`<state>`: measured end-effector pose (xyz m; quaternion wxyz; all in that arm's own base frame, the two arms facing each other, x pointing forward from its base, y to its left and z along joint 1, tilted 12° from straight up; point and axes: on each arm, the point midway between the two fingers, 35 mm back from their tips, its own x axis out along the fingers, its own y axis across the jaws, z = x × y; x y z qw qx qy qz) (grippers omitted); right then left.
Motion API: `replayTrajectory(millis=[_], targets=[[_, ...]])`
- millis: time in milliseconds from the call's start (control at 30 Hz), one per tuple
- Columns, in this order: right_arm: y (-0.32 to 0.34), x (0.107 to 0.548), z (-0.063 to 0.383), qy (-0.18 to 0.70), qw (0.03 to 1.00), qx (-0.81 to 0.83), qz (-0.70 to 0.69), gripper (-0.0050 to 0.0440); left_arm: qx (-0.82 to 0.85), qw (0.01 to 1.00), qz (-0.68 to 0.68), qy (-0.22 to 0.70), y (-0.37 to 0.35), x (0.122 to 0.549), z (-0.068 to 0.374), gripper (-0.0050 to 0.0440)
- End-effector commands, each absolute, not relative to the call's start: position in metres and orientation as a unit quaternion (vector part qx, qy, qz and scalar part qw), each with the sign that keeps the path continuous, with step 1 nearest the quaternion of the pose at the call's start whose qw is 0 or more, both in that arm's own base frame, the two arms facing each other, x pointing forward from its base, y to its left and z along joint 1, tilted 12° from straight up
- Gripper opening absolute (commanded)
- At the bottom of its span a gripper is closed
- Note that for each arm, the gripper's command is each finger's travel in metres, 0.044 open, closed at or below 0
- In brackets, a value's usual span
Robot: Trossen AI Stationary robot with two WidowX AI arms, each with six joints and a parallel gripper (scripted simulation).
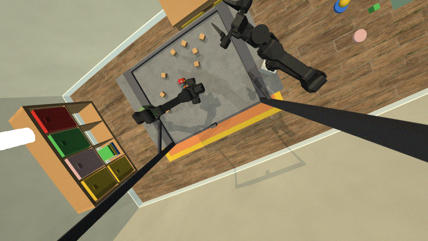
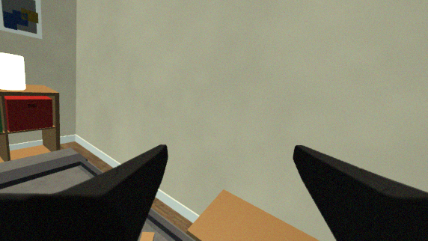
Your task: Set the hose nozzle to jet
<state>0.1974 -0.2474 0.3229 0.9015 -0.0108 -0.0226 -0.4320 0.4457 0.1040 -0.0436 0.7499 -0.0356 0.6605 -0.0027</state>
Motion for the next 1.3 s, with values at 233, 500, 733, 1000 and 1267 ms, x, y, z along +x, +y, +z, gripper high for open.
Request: replayTrajectory(millis=[233, 500, 733, 1000, 1267], targets=[[-0.2467, 0.1968, 0.3300, -0.031, 0.901, -0.014, -0.432, 0.0407, -0.089, 0.754, 0.056, 0.649, 0.1088, 0.4553, -0.0261, 0.0167], [-0.2467, 0.1968, 0.3300, -0.031, 0.901, -0.014, -0.432, 0.0407, -0.137, 0.741, 0.098, 0.650, 0.1087, 0.4556, -0.0260, 0.0167], [-0.2467, 0.1968, 0.3300, -0.031, 0.901, -0.014, -0.432, 0.0407, -0.168, 0.732, 0.125, 0.648, 0.1087, 0.4557, -0.0259, 0.0167], [-0.2467, 0.1968, 0.3300, -0.031, 0.901, -0.014, -0.432, 0.0407, -0.193, 0.723, 0.146, 0.647, 0.1087, 0.4557, -0.0263, 0.0167], [-0.2467, 0.1968, 0.3300, -0.031, 0.901, -0.014, -0.432, 0.0407, -0.231, 0.708, 0.176, 0.644, 0.1090, 0.4561, -0.0261, 0.0167]])
